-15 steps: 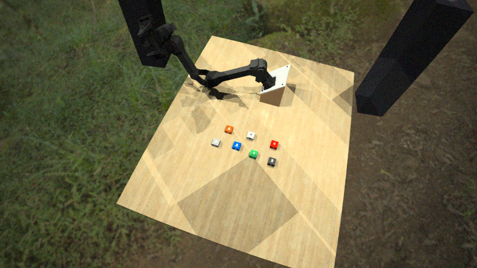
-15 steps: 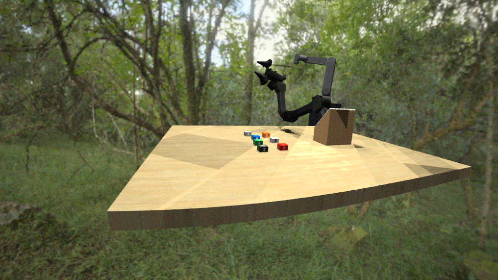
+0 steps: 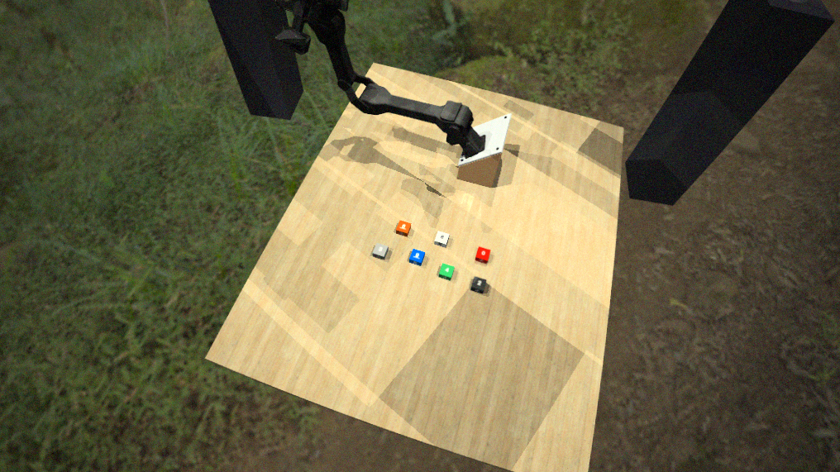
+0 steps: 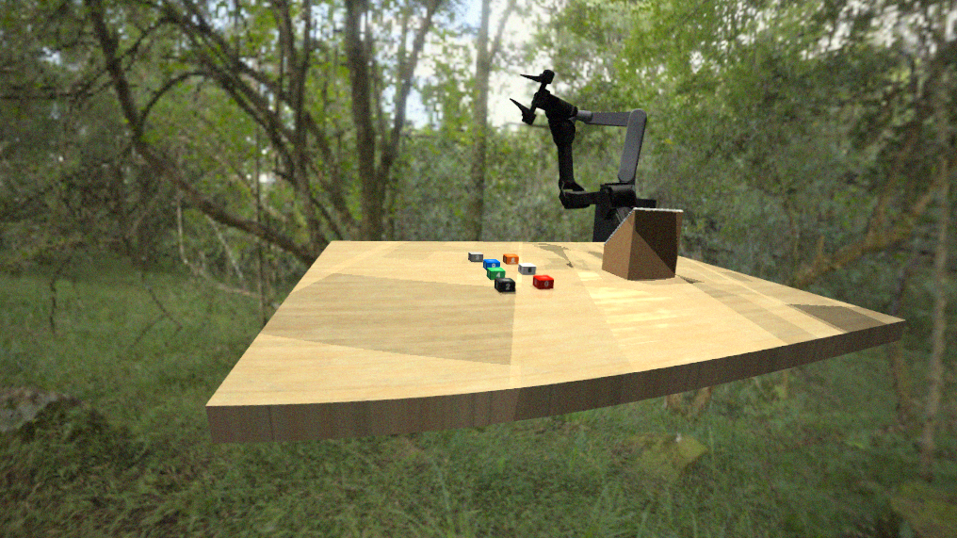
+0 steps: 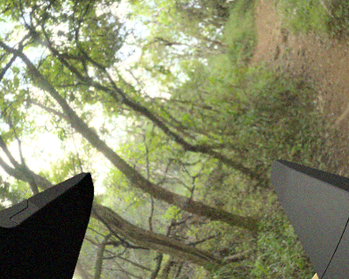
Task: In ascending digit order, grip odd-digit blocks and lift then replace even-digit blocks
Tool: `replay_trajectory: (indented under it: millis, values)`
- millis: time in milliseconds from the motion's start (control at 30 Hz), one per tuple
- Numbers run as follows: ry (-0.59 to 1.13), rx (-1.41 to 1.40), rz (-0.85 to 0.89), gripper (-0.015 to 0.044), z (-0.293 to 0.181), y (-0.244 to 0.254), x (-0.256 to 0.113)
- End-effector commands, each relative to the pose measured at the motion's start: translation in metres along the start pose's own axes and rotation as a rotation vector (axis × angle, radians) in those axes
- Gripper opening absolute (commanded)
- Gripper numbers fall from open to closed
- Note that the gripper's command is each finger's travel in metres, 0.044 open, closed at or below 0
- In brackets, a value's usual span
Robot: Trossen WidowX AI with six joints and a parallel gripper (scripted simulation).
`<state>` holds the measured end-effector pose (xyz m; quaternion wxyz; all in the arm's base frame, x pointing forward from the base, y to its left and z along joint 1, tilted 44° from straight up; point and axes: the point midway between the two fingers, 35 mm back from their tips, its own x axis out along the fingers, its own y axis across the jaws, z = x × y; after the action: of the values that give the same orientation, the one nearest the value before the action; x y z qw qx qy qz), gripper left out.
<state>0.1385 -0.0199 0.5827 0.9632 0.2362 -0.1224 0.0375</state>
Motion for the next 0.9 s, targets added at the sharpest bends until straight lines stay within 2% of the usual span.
replay_trajectory:
  millis: [0,100,233,500,667,867]
  values:
    - [0.064,-0.260,-0.084,0.0400,-0.053,0.036,0.027]
    - [0.143,-0.444,-0.171,0.0400,-0.097,0.044,0.054]
    - [0.288,-0.653,-0.303,0.0400,-0.156,0.027,0.093]
    - [0.675,-0.922,-0.601,0.0400,-0.255,-0.072,0.143]
    - [0.963,-0.987,-0.797,0.0400,-0.299,-0.157,0.143]
    - [1.352,-0.951,-1.037,0.0400,-0.334,-0.261,0.107]
